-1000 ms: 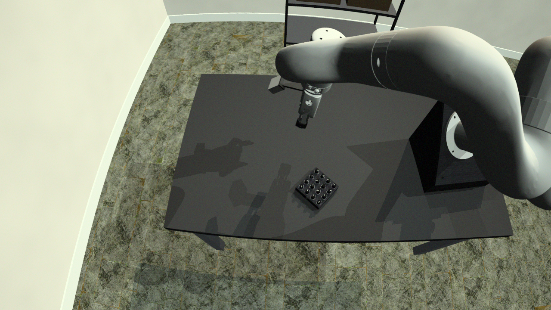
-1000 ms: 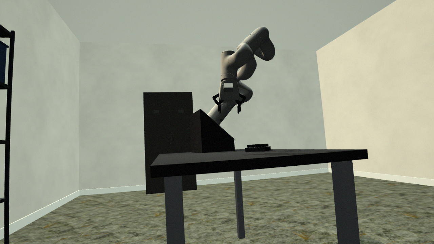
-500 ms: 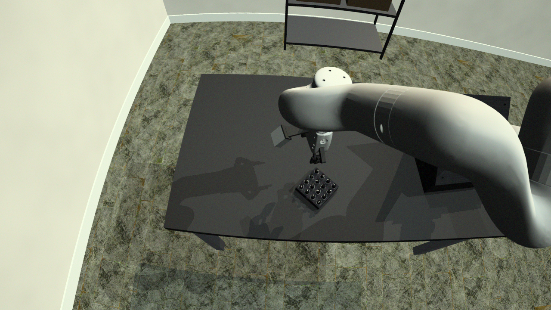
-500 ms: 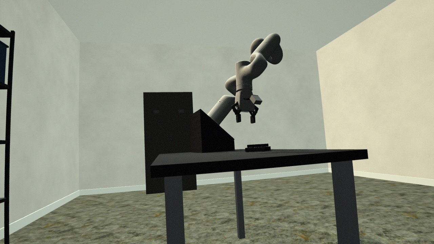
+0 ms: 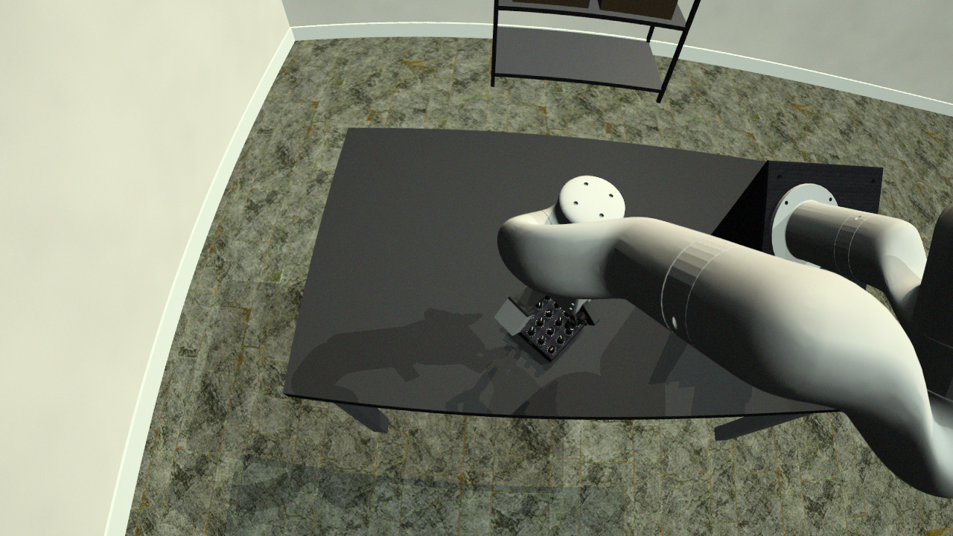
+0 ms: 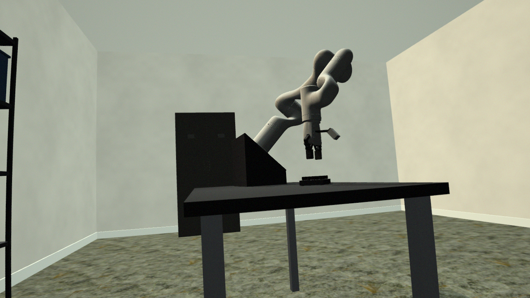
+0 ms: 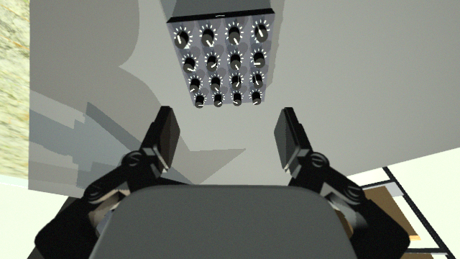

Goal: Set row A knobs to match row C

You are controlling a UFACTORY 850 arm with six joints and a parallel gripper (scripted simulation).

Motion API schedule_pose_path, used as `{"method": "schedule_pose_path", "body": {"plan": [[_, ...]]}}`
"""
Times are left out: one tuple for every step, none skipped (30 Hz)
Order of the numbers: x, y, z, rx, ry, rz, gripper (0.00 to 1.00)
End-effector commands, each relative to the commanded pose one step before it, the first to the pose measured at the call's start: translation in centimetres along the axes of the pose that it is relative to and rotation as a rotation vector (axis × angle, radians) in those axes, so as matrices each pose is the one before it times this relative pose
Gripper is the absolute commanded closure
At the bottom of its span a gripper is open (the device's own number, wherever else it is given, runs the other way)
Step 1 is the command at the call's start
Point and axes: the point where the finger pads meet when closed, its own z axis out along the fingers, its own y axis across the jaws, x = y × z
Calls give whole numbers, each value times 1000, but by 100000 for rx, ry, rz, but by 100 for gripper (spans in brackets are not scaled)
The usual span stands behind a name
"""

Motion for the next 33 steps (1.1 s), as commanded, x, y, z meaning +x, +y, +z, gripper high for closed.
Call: {"method": "schedule_pose_path", "body": {"plan": [[312,-921,377,14,790,-5893,0],[0,0,0,0,0,0,0],[0,0,0,0,0,0,0],[29,-106,50,72,-18,-611,0],[17,-63,29,42,-10,-360,0],[8,-30,14,20,-5,-171,0],[3,-9,4,6,-2,-53,0],[0,-1,1,1,0,-7,0],[0,0,0,0,0,0,0],[0,0,0,0,0,0,0],[0,0,0,0,0,0,0],[0,0,0,0,0,0,0],[0,0,0,0,0,0,0],[0,0,0,0,0,0,0],[0,0,0,0,0,0,0],[0,0,0,0,0,0,0],[0,0,0,0,0,0,0],[0,0,0,0,0,0,0],[0,0,0,0,0,0,0],[0,0,0,0,0,0,0],[0,0,0,0,0,0,0],[0,0,0,0,0,0,0],[0,0,0,0,0,0,0],[0,0,0,0,0,0,0],[0,0,0,0,0,0,0],[0,0,0,0,0,0,0],[0,0,0,0,0,0,0],[0,0,0,0,0,0,0],[0,0,0,0,0,0,0],[0,0,0,0,0,0,0],[0,0,0,0,0,0,0],[0,0,0,0,0,0,0],[0,0,0,0,0,0,0]]}}
